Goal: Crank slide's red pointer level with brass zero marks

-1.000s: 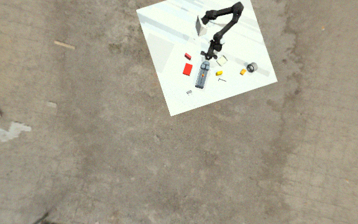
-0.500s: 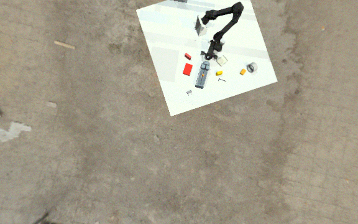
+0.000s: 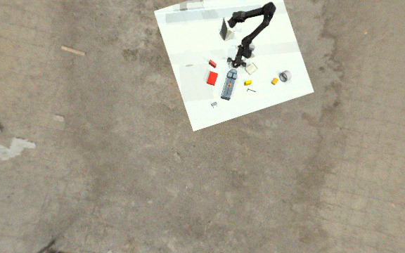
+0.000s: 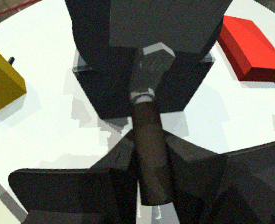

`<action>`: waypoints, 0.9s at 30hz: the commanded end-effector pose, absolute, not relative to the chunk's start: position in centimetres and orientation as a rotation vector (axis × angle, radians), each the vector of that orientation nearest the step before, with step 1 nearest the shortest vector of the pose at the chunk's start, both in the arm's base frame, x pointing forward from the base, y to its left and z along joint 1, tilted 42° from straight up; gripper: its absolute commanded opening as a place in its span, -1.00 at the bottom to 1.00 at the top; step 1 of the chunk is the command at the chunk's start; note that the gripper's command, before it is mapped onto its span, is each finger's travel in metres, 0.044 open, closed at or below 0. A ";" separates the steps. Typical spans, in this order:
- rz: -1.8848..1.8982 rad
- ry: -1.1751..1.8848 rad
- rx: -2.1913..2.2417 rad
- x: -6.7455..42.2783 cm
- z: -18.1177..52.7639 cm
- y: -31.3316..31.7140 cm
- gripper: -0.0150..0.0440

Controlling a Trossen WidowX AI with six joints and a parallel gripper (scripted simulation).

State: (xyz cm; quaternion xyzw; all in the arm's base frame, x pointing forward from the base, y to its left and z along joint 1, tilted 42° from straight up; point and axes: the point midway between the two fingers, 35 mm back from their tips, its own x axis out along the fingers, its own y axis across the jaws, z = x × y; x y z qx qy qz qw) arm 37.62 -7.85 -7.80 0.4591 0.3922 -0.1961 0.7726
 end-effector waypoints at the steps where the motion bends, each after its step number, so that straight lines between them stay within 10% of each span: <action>1: -0.403 0.838 0.997 38.2 -7.2 -7.5 -0.49; 27: -0.403 0.838 0.997 38.3 -6.9 -7.4 -0.49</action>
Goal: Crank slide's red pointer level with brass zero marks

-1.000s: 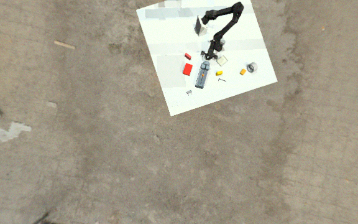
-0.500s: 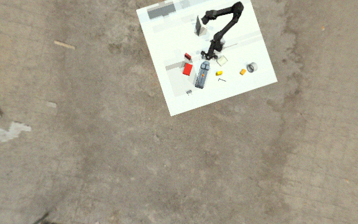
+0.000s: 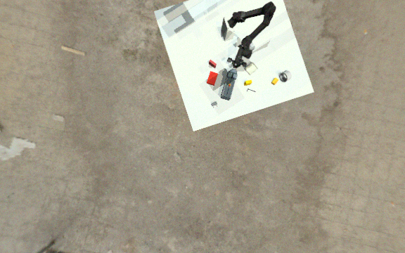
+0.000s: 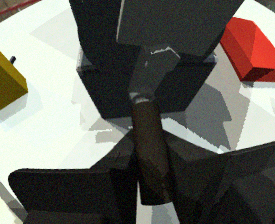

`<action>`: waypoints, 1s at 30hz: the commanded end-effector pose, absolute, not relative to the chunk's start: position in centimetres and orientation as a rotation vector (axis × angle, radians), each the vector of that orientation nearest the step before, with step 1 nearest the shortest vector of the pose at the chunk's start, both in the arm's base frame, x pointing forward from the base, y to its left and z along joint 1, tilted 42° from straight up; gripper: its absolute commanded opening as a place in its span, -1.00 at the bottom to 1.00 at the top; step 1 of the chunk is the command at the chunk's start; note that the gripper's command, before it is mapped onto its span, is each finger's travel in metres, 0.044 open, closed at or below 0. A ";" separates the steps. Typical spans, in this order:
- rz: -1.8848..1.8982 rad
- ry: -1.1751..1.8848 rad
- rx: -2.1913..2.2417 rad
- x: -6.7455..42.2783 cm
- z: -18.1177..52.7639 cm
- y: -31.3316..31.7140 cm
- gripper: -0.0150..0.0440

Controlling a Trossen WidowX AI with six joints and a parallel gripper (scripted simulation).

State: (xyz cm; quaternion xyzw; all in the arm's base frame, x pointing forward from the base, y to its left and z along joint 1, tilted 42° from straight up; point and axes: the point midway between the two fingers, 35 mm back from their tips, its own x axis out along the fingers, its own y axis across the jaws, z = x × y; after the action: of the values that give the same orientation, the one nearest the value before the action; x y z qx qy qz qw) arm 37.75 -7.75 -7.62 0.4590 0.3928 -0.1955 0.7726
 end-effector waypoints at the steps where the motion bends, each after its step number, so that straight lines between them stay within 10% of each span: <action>1: -0.403 0.838 0.997 38.3 -6.9 -7.4 -0.49; 30: -0.403 0.838 0.997 38.4 -6.6 -7.4 -0.49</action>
State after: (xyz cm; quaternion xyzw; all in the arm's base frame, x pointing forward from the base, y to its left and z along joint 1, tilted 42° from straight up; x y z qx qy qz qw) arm 37.94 -7.62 -7.32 0.4590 0.3934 -0.1942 0.7726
